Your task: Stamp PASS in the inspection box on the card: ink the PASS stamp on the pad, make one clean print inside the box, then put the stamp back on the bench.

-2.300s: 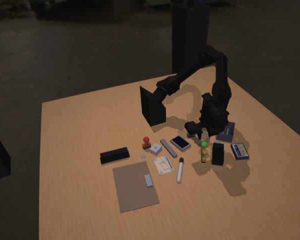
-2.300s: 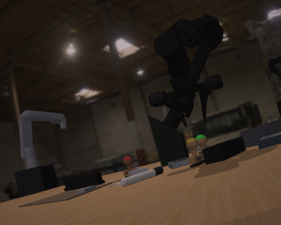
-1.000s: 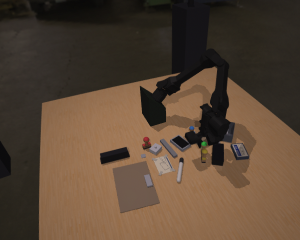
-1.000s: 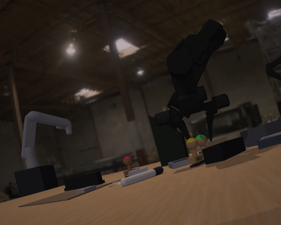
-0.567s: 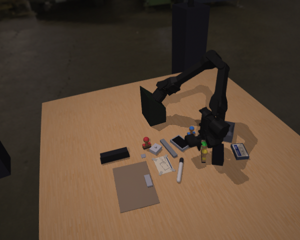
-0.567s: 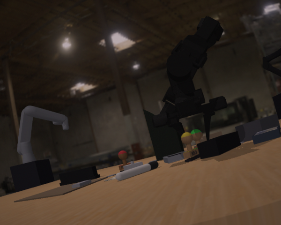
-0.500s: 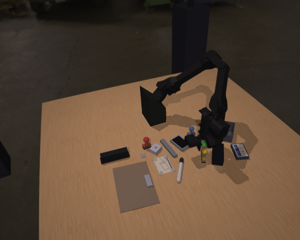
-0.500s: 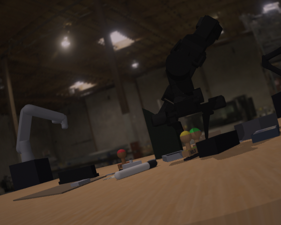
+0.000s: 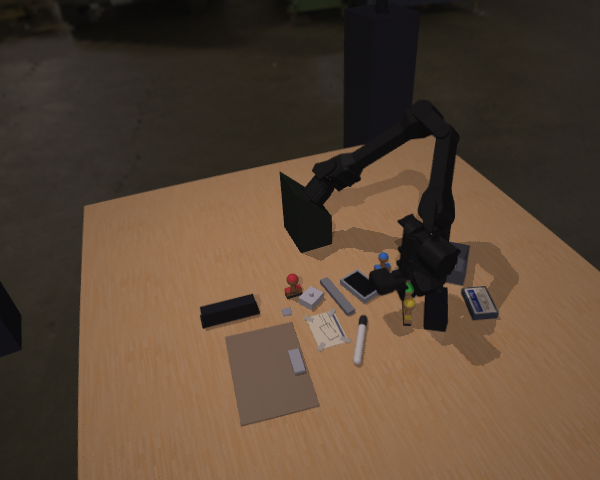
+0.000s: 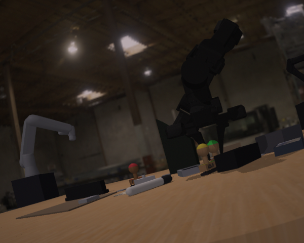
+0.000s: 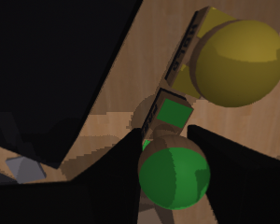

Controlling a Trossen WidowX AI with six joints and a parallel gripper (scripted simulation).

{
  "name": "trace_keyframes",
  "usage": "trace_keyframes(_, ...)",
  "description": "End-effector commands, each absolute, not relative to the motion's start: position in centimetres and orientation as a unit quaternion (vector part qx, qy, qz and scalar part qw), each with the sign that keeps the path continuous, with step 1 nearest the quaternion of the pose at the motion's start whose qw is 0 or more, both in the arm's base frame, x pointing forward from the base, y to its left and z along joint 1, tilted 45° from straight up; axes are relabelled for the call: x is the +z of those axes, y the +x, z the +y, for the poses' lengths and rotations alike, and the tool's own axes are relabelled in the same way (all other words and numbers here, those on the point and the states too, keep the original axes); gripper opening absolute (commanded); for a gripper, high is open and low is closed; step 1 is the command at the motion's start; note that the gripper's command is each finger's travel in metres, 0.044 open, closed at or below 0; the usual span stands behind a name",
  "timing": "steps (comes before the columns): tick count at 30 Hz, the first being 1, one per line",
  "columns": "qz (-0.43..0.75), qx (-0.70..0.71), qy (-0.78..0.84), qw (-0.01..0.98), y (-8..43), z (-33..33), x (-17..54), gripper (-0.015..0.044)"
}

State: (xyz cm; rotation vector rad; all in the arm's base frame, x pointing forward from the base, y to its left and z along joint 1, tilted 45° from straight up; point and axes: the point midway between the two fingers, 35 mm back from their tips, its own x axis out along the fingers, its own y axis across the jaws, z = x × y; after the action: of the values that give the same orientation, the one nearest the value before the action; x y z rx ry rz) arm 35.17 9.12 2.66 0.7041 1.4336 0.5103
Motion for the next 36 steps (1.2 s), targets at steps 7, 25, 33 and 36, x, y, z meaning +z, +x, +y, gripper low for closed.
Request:
trace_keyframes(7, 0.636, 0.226, 0.312, 0.669, 35.2, 8.8, 3.0, 0.0)
trace_keyframes(25, 0.636, 0.226, 0.311, 0.669, 35.2, 8.2, 3.5, 0.0)
trace_keyframes(33, 0.636, 0.226, 0.311, 0.669, 35.2, 7.9, 3.8, 0.0)
trace_keyframes(36, 0.636, 0.226, 0.311, 0.669, 35.2, 7.8, 3.9, 0.0)
